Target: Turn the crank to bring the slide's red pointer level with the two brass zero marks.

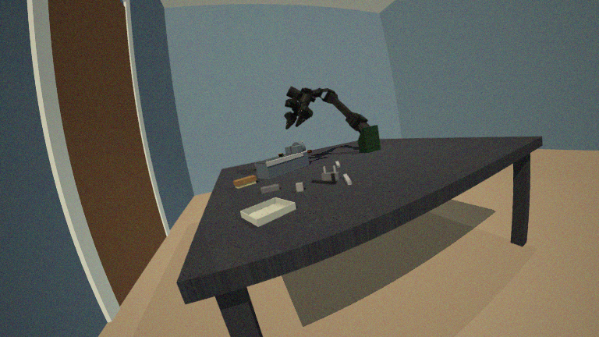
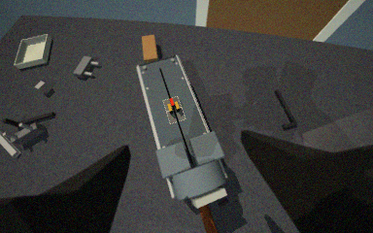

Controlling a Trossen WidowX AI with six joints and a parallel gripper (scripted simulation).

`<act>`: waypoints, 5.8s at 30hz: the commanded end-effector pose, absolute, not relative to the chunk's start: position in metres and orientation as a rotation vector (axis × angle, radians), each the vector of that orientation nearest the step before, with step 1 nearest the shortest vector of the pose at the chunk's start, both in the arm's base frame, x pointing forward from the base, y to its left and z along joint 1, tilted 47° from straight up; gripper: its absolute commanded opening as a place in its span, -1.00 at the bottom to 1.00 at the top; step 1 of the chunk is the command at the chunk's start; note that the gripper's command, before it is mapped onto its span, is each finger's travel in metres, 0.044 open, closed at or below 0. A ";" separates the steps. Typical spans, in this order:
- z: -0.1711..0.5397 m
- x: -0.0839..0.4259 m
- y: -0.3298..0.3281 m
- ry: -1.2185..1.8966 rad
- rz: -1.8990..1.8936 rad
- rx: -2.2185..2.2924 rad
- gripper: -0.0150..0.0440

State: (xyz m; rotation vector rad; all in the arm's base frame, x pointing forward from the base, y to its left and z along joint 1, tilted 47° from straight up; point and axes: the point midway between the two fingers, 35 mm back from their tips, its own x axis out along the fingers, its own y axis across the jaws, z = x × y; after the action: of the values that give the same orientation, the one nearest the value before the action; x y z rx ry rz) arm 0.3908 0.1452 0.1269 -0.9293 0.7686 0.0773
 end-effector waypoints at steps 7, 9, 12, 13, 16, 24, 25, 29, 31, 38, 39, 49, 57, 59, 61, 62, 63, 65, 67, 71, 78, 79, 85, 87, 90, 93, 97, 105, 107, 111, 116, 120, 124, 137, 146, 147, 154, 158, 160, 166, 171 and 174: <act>0.101 0.420 0.173 0.747 -0.042 -0.868 1.00; 0.099 0.422 0.175 0.744 -0.049 -0.863 1.00; 0.091 0.425 0.167 0.745 -0.049 -0.863 1.00; 0.085 0.427 0.161 0.745 -0.050 -0.863 1.00; 0.069 0.431 0.144 0.744 -0.050 -0.864 1.00; 0.062 0.432 0.136 0.743 -0.051 -0.865 1.00; 0.062 0.432 0.136 0.743 -0.051 -0.865 1.00; 0.062 0.432 0.136 0.743 -0.051 -0.865 1.00; 0.062 0.432 0.136 0.743 -0.051 -0.865 1.00; 0.063 0.432 0.137 0.743 -0.051 -0.865 1.00; 0.065 0.432 0.140 0.743 -0.051 -0.864 1.00; 0.102 0.421 0.172 0.745 -0.048 -0.866 1.00; 0.124 0.397 0.148 0.770 0.047 -0.918 1.00; 0.128 0.390 0.142 0.774 0.071 -0.931 1.00; 0.132 0.383 0.136 0.778 0.096 -0.944 1.00; 0.134 0.379 0.133 0.779 0.109 -0.950 1.00; 0.136 0.376 0.130 0.781 0.121 -0.956 1.00; 0.139 0.368 0.124 0.783 0.146 -0.969 1.00; 0.142 0.360 0.119 0.784 0.171 -0.982 1.00; 0.146 0.345 0.108 0.784 0.221 -1.007 1.00; 0.148 0.331 0.099 0.781 0.265 -1.028 1.00; 0.146 0.332 0.097 0.782 0.265 -1.028 1.00; 0.125 0.340 0.078 0.786 0.267 -1.026 1.00; 0.118 0.343 0.071 0.786 0.267 -1.026 1.00; 0.107 0.345 0.060 0.786 0.266 -1.027 1.00; 0.097 0.347 0.048 0.784 0.265 -1.028 1.00; 0.085 0.348 0.033 0.781 0.263 -1.031 1.00; 0.077 0.349 0.025 0.781 0.262 -1.033 1.00; 0.075 0.350 0.023 0.783 0.262 -1.034 1.00; 0.071 0.351 0.018 0.785 0.261 -1.035 1.00; 0.065 0.353 0.013 0.785 0.262 -1.035 1.00; 0.061 0.354 0.008 0.784 0.262 -1.034 1.00; 0.057 0.356 0.004 0.783 0.261 -1.034 1.00; 0.043 0.358 -0.011 0.781 0.260 -1.035 1.00; 0.039 0.358 -0.015 0.780 0.261 -1.035 0.64; 0.039 0.358 -0.015 0.780 0.261 -1.035 0.56; 0.039 0.358 -0.015 0.780 0.261 -1.035 -0.07; 0.039 0.358 -0.015 0.780 0.261 -1.035 -0.42; 0.039 0.358 -0.015 0.780 0.261 -1.035 -0.49; 0.040 0.358 -0.016 0.780 0.261 -1.035 -0.49; 0.038 0.357 -0.014 0.780 0.261 -1.035 -0.49; 0.036 0.355 -0.012 0.780 0.261 -1.035 -0.49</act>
State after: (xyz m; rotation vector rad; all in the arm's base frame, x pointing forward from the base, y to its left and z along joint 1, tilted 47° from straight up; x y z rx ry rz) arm 0.3579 -0.0150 0.0391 -1.0359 0.7778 0.2543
